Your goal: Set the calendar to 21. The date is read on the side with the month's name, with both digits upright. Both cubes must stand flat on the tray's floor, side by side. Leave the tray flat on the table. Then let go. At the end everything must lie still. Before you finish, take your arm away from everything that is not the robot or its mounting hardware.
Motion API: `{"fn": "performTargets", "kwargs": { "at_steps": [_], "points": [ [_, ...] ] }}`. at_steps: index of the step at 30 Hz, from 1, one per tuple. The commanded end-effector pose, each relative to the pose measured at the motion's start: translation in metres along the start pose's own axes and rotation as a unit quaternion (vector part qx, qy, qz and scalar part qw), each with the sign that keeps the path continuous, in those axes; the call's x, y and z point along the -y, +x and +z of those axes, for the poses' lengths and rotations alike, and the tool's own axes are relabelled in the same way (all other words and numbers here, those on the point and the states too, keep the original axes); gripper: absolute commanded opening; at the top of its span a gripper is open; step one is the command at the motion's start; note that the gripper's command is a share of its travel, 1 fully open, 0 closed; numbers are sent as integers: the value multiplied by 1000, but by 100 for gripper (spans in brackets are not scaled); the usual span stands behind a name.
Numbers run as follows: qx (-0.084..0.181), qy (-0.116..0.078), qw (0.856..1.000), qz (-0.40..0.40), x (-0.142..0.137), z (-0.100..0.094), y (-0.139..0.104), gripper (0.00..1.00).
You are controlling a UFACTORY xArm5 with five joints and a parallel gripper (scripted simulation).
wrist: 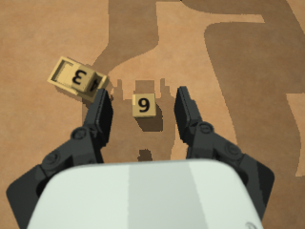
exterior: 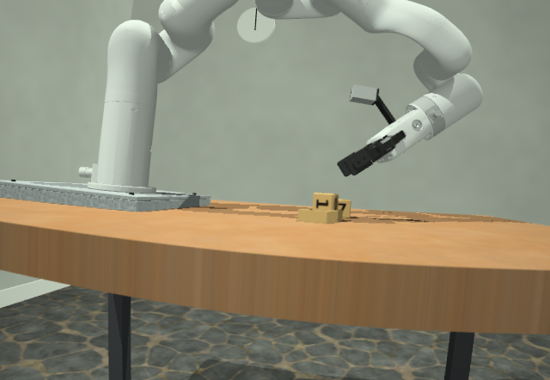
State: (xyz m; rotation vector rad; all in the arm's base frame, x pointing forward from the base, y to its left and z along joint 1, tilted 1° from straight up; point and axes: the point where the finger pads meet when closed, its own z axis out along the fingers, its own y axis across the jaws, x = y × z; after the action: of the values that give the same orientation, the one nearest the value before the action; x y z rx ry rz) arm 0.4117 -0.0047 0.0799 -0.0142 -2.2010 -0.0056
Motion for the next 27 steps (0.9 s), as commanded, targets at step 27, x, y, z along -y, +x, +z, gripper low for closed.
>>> {"fn": "performTargets", "kwargs": {
  "at_steps": [27],
  "points": [
    [202,0,979,0,0,-3,8,71]
  ]
}}
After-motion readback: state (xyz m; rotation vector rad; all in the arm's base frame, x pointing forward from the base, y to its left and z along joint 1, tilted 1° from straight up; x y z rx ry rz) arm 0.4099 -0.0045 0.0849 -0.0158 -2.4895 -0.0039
